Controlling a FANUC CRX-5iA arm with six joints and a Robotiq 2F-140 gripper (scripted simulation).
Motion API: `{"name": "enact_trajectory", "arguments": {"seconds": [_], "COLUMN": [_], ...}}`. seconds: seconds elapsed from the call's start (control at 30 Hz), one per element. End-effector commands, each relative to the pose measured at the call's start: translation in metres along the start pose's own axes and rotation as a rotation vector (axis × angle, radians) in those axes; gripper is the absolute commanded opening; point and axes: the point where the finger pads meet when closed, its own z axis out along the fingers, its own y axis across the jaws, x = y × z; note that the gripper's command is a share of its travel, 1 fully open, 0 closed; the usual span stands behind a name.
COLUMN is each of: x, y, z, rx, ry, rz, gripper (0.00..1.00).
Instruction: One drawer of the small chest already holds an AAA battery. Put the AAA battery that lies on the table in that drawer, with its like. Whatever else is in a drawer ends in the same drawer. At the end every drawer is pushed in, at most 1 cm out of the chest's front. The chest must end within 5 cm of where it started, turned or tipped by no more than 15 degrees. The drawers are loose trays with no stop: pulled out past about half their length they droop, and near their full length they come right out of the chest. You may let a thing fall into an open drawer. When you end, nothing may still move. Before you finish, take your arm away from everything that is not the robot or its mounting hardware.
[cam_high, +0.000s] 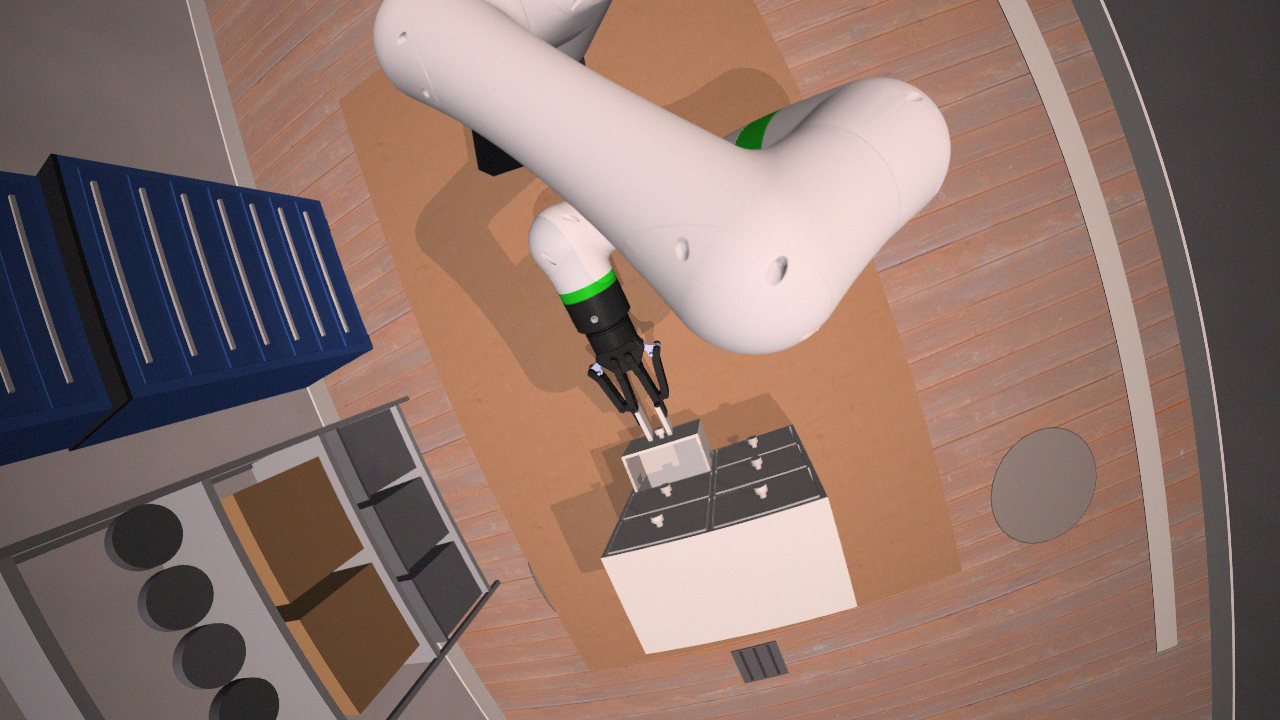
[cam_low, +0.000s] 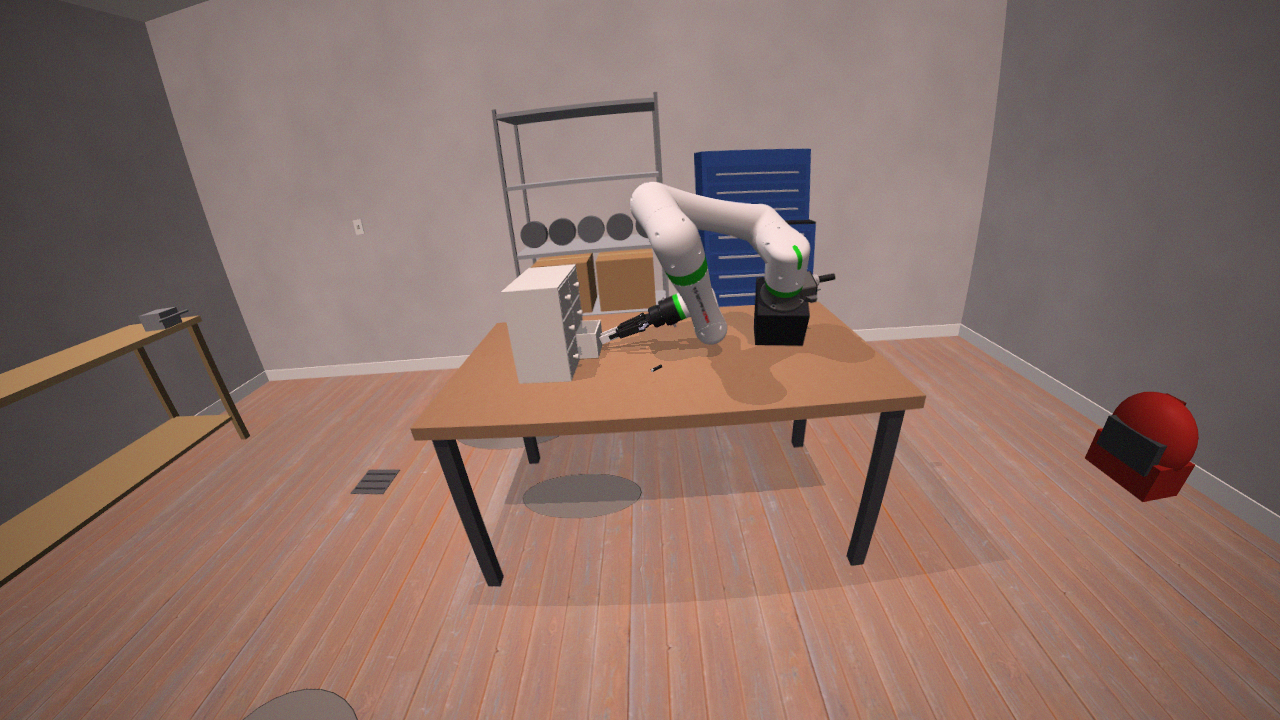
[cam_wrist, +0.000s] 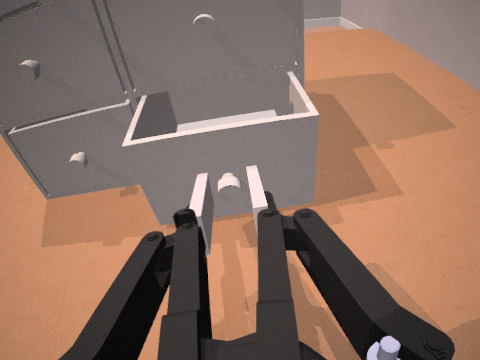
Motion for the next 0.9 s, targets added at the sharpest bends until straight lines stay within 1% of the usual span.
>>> {"name": "enact_trajectory", "arguments": {"seconds": [0.0, 0.2, 0.53, 0.8, 0.87], "x": [0.000, -0.001, -0.016, -0.016, -0.010], "y": [0.000, 0.000, 0.000, 0.000, 0.000], "z": [0.000, -0.004, -0.044, -0.048, -0.054], "rx": [0.000, 0.000, 0.000, 0.000, 0.000], "ry": [0.000, 0.000, 0.000, 0.000, 0.000], "rz": [0.000, 0.000, 0.000, 0.000, 0.000], "gripper": [0.20, 0.20, 0.20, 0.20, 0.20]}}
